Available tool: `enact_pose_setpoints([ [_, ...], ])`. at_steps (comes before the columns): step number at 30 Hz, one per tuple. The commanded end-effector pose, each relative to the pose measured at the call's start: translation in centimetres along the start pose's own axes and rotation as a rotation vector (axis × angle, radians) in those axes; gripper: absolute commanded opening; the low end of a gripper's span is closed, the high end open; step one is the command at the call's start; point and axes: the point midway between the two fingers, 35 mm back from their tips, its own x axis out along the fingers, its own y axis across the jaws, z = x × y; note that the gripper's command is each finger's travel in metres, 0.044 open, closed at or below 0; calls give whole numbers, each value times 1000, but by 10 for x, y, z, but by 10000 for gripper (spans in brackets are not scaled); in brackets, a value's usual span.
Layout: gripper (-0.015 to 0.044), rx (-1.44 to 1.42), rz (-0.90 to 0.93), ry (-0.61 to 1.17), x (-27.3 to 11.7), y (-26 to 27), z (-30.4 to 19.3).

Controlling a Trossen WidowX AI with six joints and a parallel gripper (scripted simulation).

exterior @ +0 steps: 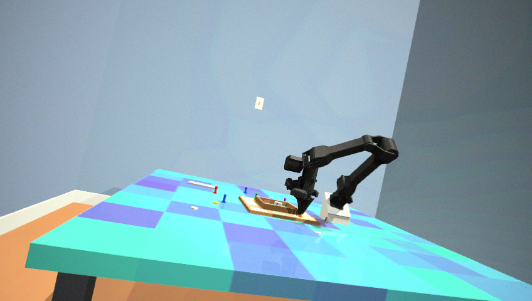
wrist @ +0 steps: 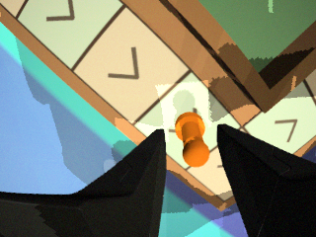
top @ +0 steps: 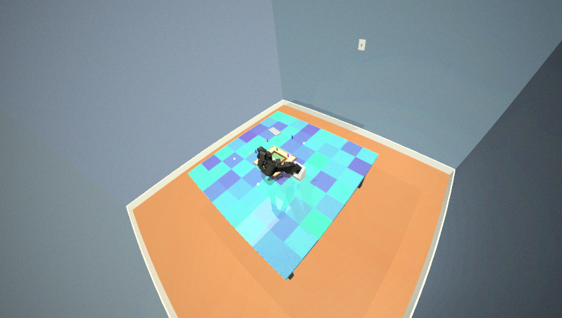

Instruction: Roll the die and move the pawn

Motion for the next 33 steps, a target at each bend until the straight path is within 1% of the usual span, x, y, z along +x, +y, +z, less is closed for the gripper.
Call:
enact_pose_setpoints([
  [1, 236, -3, 0, 0, 0, 0, 0],
  [3, 289, -2, -2, -1, -8, 0, 1],
  [7, 394, 3, 1, 3, -48, 0, 1],
  [9, 440, 3, 1, 3, -50, 0, 1],
  [11, 440, 3, 1, 3, -50, 0, 1],
  [13, 440, 3, 0, 2, -62, 0, 2],
  [15, 440, -29, -5, -4, -66, -5, 6],
  [20, 440, -270, -30, -22, -93, -44, 32],
  [25, 440, -529, -25, -7, -120, -89, 43],
  [30, 440, -661, -6, 3, -132, -111, 43],
  [33, 440, -665, -5, 4, -132, -112, 43],
])
